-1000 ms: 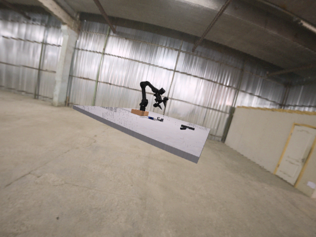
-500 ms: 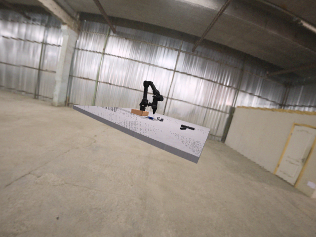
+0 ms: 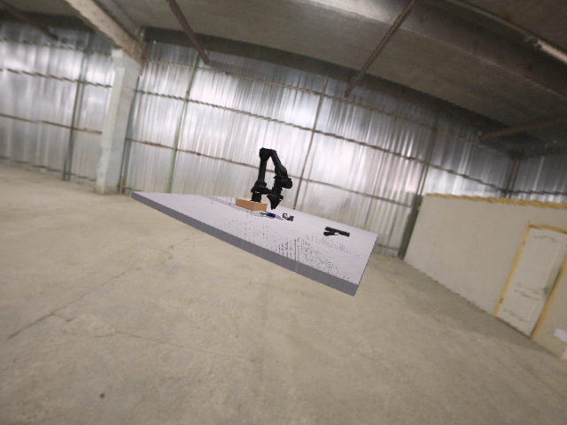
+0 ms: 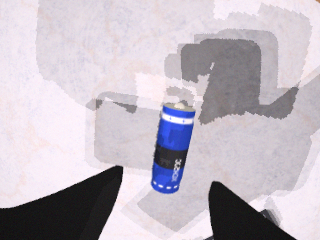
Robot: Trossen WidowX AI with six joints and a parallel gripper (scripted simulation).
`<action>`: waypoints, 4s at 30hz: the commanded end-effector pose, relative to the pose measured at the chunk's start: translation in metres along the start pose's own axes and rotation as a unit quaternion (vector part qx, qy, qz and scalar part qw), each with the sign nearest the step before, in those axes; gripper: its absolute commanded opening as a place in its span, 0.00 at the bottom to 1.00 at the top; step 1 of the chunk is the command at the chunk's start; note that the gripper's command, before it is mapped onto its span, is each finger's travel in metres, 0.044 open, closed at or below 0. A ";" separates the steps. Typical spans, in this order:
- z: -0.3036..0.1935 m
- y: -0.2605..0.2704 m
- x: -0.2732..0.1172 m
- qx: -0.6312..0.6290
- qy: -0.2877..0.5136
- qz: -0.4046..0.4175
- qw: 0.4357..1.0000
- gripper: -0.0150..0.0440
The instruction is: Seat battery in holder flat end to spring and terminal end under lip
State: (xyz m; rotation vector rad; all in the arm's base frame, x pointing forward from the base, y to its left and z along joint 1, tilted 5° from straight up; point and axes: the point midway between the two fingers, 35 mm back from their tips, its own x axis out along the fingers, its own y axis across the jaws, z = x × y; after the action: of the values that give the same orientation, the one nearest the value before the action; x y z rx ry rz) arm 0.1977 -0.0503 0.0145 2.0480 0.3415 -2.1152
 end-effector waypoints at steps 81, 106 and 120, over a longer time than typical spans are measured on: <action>-0.072 -0.049 -0.024 -0.748 0.007 -0.004 0.664 0.39; -0.100 -0.075 -0.014 -0.924 -0.007 0.041 0.380 0.39; -0.102 -0.073 0.010 -0.914 -0.044 0.115 0.386 0.39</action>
State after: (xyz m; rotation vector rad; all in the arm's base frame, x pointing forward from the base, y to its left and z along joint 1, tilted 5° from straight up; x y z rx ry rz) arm 0.2727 0.0495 0.0041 0.3620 1.3645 -0.4069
